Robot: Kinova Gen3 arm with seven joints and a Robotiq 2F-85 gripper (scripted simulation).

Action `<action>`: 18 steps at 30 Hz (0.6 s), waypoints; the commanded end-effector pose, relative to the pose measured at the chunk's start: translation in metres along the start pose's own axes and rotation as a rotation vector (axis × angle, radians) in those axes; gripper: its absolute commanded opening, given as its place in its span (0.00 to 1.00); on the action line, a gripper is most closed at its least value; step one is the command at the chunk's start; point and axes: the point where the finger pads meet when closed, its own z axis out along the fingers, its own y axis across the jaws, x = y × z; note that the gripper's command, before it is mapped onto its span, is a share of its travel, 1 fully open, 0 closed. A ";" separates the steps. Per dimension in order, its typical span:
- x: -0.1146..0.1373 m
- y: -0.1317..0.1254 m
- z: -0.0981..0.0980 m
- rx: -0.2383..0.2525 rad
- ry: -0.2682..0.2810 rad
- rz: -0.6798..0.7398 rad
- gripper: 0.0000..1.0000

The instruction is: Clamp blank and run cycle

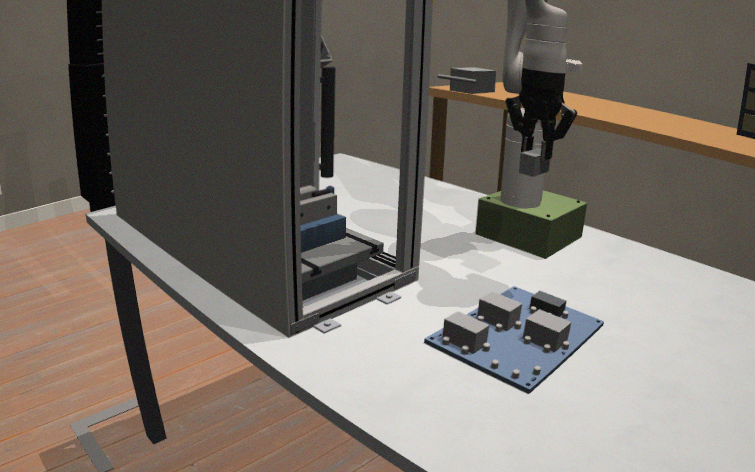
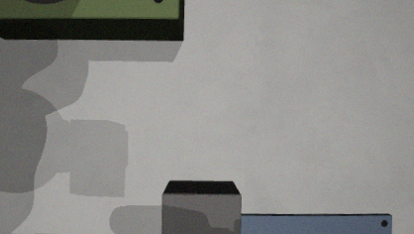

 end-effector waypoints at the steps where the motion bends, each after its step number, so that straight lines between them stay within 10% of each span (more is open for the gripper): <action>1: -0.001 -0.001 -0.001 -0.010 -0.005 0.006 0.10; 9: -0.001 -0.050 -0.001 -0.009 -0.005 0.006 0.10; 18: -0.001 -0.050 -0.001 -0.009 -0.005 0.006 0.10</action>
